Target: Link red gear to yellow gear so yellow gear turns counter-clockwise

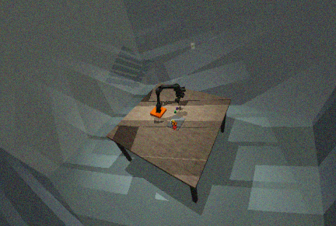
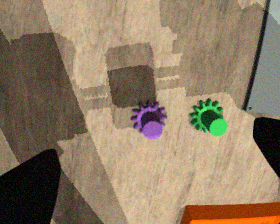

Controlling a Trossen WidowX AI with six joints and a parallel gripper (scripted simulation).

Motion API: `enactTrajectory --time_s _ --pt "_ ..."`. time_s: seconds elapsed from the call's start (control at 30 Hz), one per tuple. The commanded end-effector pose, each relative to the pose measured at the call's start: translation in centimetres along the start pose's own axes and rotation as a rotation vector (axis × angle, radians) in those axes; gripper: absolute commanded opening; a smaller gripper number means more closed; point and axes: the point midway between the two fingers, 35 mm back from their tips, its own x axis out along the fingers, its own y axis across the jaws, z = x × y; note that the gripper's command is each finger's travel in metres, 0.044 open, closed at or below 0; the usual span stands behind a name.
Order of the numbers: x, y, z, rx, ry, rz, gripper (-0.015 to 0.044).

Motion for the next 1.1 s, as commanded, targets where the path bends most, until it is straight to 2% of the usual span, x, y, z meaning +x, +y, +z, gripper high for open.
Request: enactTrajectory --time_s 0.0,0.1,1.07 --pt "-0.9 4.7 -2.7 0.021 0.0 0.002 0.044" --pt "-1.2 6.4 -4.0 0.029 0.002 0.003 0.044" --pt "-1.2 6.4 -4.0 0.029 0.002 0.003 0.044"
